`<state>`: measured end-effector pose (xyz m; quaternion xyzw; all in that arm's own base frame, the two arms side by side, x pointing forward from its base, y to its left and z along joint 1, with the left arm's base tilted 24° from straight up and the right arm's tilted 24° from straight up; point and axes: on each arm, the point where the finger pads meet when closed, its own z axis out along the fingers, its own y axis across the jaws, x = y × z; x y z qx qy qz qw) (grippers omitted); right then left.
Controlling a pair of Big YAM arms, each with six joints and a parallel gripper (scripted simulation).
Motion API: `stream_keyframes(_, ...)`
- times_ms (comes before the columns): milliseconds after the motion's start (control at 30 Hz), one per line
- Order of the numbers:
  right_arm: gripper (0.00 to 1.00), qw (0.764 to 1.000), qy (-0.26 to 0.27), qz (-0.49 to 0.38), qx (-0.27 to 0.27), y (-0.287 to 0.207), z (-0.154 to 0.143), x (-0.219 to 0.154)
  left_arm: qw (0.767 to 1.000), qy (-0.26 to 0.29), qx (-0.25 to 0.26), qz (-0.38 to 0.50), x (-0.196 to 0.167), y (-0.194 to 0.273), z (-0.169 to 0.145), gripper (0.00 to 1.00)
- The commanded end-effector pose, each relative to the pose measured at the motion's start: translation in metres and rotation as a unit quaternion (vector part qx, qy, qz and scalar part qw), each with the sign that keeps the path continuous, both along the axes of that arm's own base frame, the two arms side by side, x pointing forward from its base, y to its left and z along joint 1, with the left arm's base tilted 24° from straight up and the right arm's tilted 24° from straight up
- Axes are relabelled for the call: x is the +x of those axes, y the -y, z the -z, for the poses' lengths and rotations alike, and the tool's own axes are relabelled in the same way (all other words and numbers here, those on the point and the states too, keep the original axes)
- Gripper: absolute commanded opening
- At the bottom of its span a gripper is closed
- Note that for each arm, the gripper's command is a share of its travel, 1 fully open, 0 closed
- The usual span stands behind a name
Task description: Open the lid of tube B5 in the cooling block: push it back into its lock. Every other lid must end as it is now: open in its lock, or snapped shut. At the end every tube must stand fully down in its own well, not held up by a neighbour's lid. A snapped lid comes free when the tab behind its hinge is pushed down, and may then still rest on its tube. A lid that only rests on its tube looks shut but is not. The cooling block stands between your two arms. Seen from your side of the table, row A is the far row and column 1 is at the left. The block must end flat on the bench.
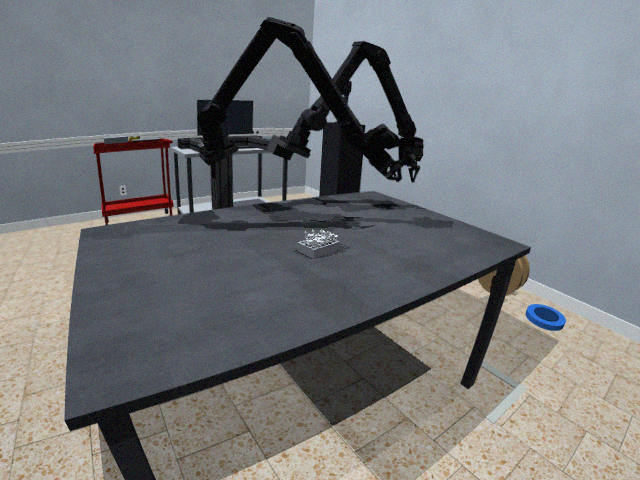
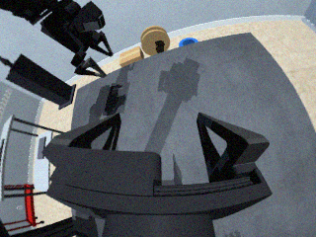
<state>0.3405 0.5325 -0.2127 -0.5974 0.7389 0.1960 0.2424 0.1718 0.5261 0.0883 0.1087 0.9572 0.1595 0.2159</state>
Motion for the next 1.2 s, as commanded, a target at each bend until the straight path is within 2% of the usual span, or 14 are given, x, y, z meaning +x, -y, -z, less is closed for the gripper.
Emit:
stream_keyframes(0,1.00,0.989,0.038,-0.128,0.069,-0.056,-0.005,-0.025,1.000,0.004,0.016,-0.001,0.000,-0.009,-0.014,1.00)
stream_keyframes(167,1.00,0.968,0.046,-0.214,0.121,-0.077,-0.009,-0.058,1.000,0.004,0.016,-0.001,0.000,-0.009,-0.014,1.00)
stream_keyframes(233,1.00,0.968,0.046,-0.214,0.121,-0.077,-0.009,-0.058,1.000,0.004,0.016,-0.001,0.000,-0.009,-0.014,1.00)
stream_keyframes(367,1.00,0.944,0.046,-0.279,0.167,-0.091,-0.014,-0.087,1.000,0.004,0.016,-0.001,0.000,-0.009,-0.014,1.00)
stream_keyframes(467,1.00,0.939,0.037,-0.291,0.180,-0.094,-0.016,-0.096,1.000,0.004,0.016,-0.001,0.000,-0.009,-0.014,1.00)
stream_keyframes(1033,1.00,0.942,0.033,-0.281,0.182,-0.090,-0.016,-0.086,1.000,0.004,0.009,0.000,0.005,-0.007,-0.008,1.00)
stream_keyframes(1167,1.00,0.945,0.049,-0.273,0.174,-0.073,-0.047,-0.061,1.000,-0.006,-0.006,0.012,0.033,0.006,0.010,1.00)
